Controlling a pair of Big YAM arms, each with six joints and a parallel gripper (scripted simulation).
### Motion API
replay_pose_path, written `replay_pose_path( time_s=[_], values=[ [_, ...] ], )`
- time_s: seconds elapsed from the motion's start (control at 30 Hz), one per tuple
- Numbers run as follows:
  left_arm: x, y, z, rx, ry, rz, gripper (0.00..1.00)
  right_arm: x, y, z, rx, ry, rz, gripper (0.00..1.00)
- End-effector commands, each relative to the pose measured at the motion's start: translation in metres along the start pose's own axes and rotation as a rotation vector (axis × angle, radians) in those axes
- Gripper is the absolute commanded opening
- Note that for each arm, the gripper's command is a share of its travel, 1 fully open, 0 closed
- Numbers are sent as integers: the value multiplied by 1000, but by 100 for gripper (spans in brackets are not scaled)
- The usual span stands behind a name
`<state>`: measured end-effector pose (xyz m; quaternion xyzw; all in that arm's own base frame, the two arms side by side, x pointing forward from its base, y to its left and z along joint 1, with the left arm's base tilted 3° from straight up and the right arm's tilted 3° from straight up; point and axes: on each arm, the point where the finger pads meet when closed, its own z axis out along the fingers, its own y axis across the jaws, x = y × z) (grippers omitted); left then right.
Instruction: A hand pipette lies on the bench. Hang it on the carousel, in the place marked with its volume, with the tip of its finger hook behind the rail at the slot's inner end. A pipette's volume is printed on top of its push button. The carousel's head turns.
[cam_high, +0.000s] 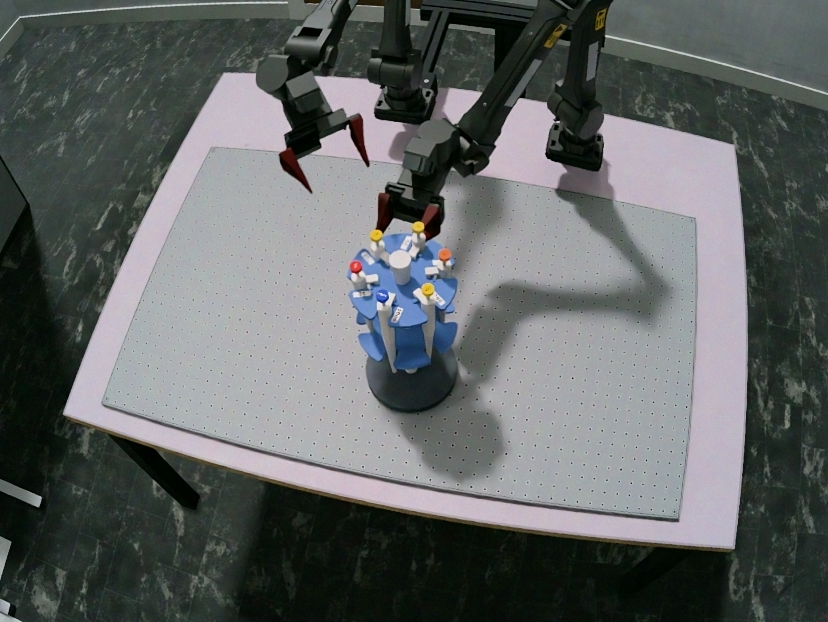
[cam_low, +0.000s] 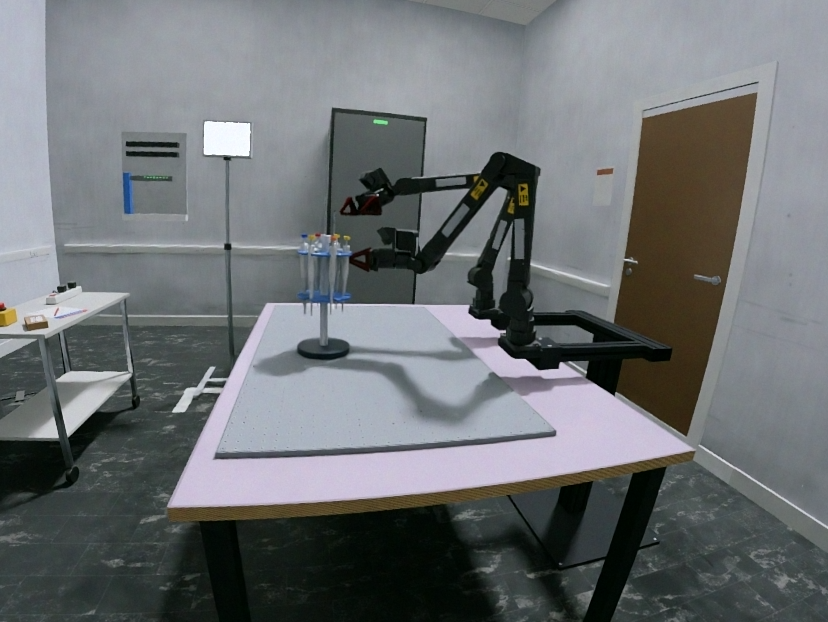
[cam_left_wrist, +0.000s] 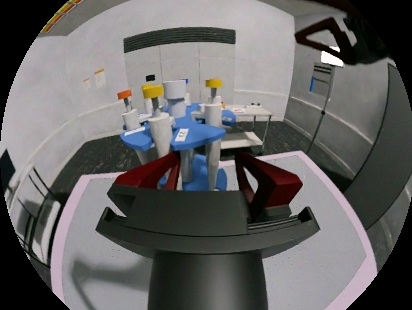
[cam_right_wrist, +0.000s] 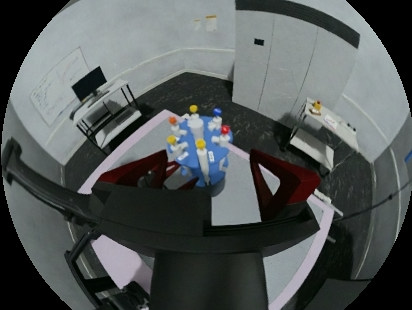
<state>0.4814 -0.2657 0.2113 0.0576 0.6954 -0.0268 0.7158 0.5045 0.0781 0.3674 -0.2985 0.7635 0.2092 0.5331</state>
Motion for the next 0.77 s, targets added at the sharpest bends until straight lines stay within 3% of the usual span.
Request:
replay_pose_path(
  time_s=[0.0,0.73],
  values=[
    [-36,-10,11,4,-64,-38,65,-61,26,4,-43,-59,-125,100],
    [-36,-10,11,4,-64,-38,65,-59,23,5,-40,-56,-108,100]
  ],
)
